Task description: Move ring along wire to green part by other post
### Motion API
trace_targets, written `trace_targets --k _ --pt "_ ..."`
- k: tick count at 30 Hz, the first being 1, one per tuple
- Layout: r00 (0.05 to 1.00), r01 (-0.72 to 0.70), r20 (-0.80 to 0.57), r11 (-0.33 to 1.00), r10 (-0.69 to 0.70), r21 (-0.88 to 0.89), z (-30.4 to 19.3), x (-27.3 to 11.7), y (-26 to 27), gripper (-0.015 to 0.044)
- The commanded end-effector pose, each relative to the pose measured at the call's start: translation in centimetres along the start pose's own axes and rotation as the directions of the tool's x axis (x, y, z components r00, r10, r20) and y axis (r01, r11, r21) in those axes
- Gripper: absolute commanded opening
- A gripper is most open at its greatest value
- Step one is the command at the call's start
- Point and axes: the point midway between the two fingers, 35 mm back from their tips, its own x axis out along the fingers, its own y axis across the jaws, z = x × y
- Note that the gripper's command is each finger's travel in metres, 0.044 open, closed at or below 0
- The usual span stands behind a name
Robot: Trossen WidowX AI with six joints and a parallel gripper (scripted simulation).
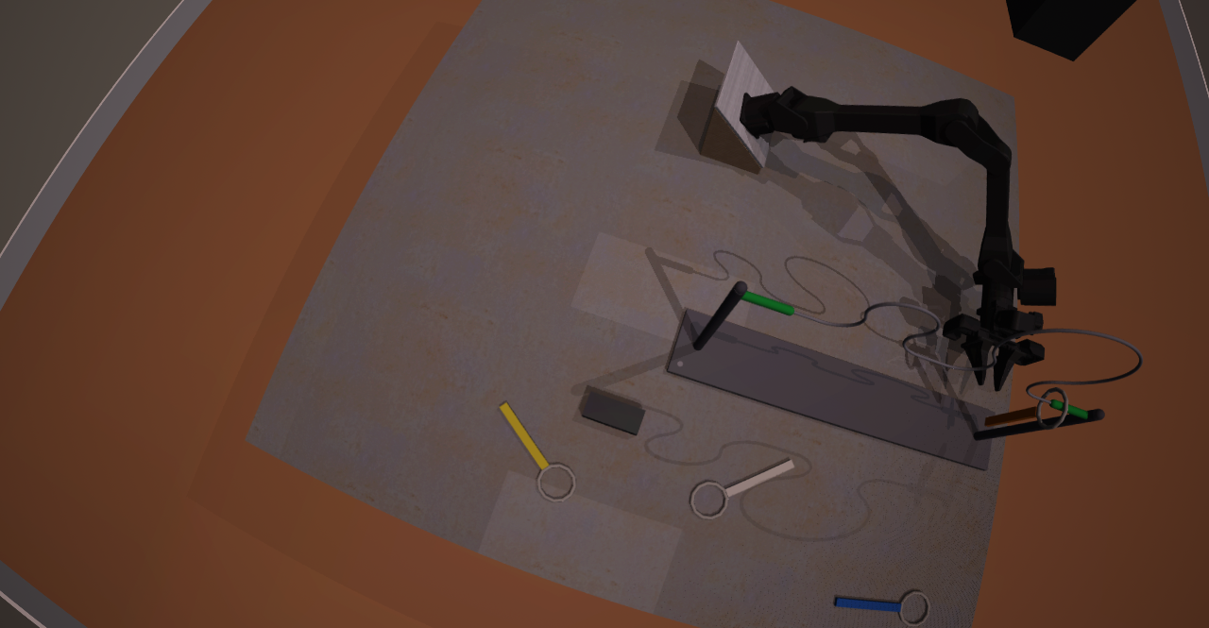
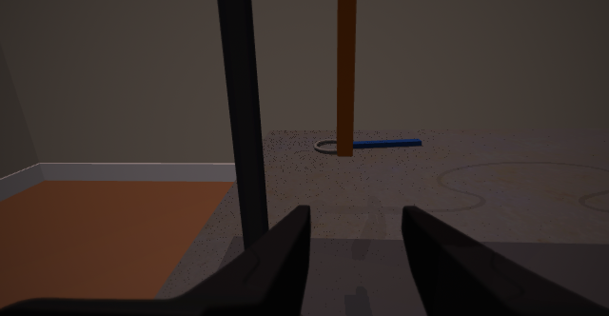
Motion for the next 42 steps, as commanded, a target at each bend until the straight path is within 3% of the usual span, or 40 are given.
trace_targets --k 1,42 --pt "1.000 -0.003 0.005 1.000 0.003 0.006 2.2 1.4 0.1 0.0160" --pt "1.000 -0.006 0.008 1.000 0.006 0.004 2.2 7.1 0.3 0.0160"
